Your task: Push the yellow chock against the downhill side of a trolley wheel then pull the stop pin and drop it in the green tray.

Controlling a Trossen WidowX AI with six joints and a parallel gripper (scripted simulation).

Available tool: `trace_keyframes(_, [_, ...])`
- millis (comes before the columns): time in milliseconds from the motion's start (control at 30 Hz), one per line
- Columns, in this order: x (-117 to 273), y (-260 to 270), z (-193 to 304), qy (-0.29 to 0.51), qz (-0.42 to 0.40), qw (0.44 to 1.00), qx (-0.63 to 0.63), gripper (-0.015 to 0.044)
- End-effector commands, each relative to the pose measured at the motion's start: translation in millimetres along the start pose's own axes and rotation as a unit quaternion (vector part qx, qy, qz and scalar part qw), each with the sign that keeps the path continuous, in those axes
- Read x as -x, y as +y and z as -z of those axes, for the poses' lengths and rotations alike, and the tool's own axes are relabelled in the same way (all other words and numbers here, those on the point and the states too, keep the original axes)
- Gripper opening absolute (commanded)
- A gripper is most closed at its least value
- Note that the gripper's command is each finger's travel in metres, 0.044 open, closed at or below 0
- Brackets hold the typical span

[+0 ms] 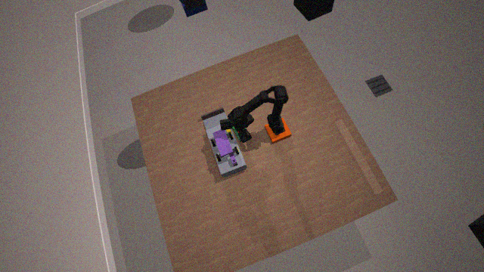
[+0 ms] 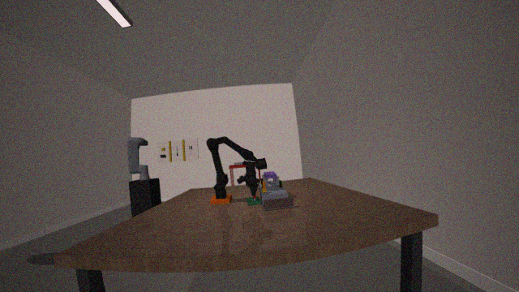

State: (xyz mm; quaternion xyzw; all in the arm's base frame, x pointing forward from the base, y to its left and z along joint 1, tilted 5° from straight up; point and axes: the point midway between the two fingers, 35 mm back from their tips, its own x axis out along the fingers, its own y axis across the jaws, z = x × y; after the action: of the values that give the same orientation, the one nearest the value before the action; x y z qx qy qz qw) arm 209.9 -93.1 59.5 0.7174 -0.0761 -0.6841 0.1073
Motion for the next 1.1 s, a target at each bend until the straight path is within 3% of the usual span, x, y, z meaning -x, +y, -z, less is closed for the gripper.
trace_keyframes(0, [-2.4,-1.7,-1.2,-0.003,-0.003,1.000,-0.001,0.0190])
trace_keyframes(367, [-6.1,-6.7,-2.0,-0.003,-0.002,1.000,-0.001,0.0190])
trace_keyframes(567, [-3.6,-5.9,-0.2,0.001,0.000,1.000,0.000,0.0340])
trace_keyframes(900, [15.6,-3.7,-2.2,-0.002,-0.002,1.000,-0.001,0.0340])
trace_keyframes(1033, [26.5,-3.0,-3.7,-0.003,-0.002,1.000,-0.001,0.0440])
trace_keyframes(1067, [30.0,-2.6,-3.9,-0.003,-0.002,1.000,-0.001,0.0440])
